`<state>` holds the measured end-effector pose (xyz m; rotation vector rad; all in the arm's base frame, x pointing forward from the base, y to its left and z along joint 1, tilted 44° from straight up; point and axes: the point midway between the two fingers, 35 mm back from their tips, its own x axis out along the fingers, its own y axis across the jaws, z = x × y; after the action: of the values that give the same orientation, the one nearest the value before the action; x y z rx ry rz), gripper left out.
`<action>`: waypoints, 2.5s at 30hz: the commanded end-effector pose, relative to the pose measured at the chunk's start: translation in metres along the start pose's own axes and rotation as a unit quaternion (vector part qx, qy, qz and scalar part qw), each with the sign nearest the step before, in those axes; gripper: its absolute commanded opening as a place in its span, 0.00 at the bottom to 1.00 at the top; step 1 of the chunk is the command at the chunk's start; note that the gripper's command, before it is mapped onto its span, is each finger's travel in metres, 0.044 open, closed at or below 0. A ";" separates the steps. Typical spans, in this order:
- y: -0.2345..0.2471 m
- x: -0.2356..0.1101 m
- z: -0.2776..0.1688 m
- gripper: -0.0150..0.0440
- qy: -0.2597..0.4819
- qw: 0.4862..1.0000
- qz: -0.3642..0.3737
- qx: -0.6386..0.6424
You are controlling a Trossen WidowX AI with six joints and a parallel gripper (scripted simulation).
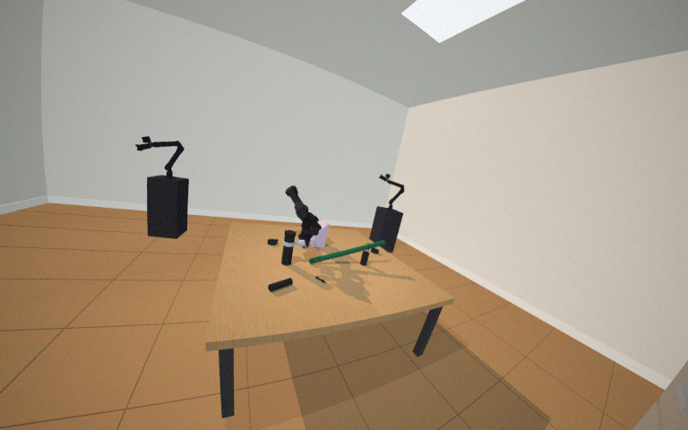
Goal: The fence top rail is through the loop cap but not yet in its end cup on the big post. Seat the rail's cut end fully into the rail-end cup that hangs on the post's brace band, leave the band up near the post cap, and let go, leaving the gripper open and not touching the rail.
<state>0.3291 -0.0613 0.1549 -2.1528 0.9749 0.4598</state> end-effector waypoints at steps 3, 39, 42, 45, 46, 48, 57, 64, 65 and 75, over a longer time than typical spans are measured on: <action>-0.008 -0.011 0.013 1.00 -0.001 1.000 -0.001 0.001; -0.044 -0.114 0.150 1.00 0.002 0.700 -0.003 0.715; -0.044 -0.115 0.151 1.00 0.002 0.696 -0.003 0.718; -0.044 -0.115 0.151 1.00 0.002 0.696 -0.003 0.718; -0.044 -0.115 0.151 1.00 0.002 0.696 -0.003 0.718; -0.044 -0.115 0.151 1.00 0.002 0.696 -0.003 0.718; -0.040 -0.098 0.157 1.00 0.039 0.584 0.025 0.810; -0.027 -0.060 0.168 1.00 0.146 0.297 0.047 0.942; -0.024 -0.055 0.170 1.00 0.163 0.252 0.044 0.953; -0.008 -0.028 0.178 1.00 0.255 0.001 0.004 0.967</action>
<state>0.3098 0.0916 0.0627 0.5217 0.6677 -1.1515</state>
